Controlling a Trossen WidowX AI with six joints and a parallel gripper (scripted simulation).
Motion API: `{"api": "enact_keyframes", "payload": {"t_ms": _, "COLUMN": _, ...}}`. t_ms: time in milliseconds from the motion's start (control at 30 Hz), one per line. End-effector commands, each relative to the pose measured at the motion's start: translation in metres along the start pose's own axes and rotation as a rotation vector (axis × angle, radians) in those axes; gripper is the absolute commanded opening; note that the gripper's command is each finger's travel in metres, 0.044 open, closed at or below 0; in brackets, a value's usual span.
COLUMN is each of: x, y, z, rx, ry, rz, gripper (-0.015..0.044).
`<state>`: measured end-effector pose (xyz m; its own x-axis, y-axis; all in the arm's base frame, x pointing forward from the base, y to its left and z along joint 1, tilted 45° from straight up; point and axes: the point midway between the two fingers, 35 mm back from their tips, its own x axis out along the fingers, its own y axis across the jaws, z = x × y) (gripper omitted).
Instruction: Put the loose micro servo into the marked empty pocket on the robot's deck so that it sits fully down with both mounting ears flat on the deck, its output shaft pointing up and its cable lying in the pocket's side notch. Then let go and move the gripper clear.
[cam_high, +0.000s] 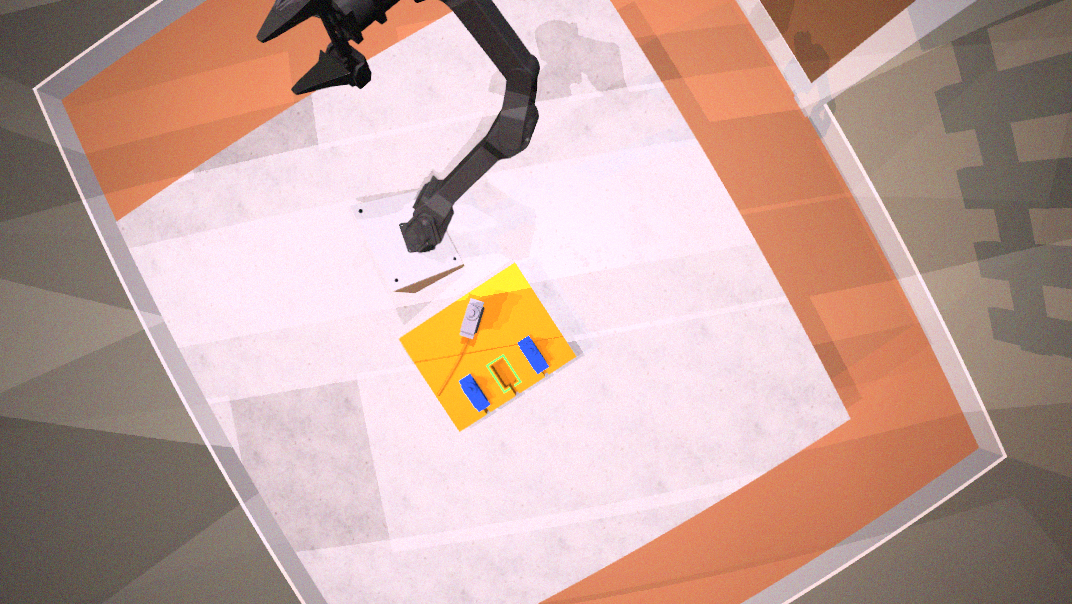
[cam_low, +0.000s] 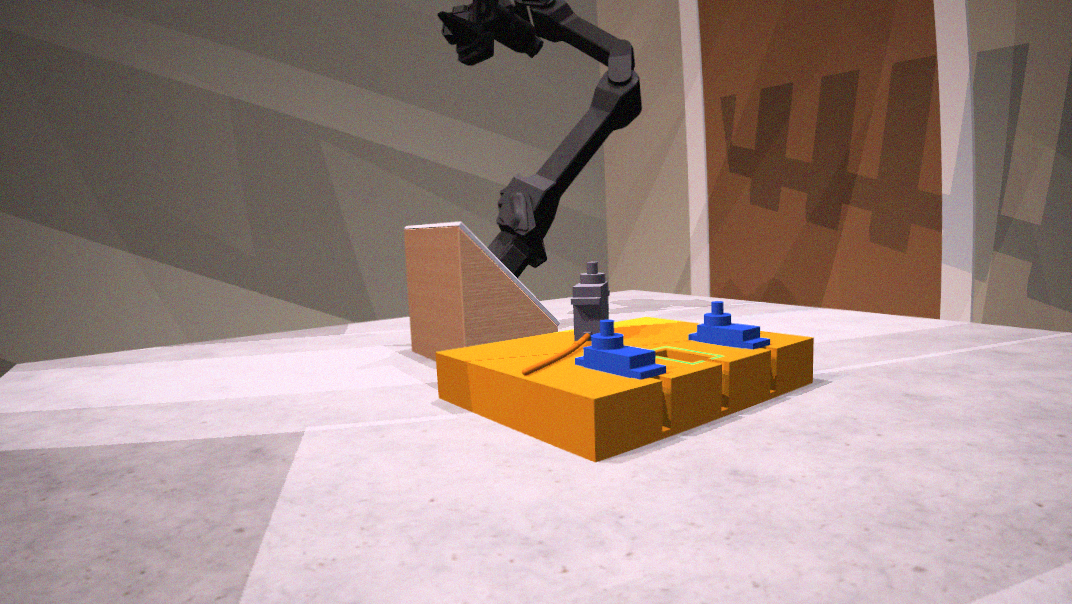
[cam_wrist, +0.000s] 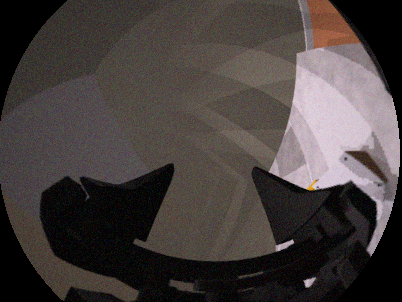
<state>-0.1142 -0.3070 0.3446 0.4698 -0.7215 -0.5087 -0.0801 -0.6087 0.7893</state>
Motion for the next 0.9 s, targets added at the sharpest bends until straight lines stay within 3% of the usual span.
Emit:
{"api": "enact_keyframes", "payload": {"t_ms": 0, "x": 0.026, "y": -0.008, "z": -0.012, "rx": -0.053, "ry": 0.064, "rz": -0.060, "gripper": 0.0440}}
{"api": "enact_keyframes", "payload": {"t_ms": 867, "x": 0.162, "y": -0.108, "z": -0.131, "rx": -0.467, "ry": 0.539, "rz": -0.457, "gripper": 0.0440}}
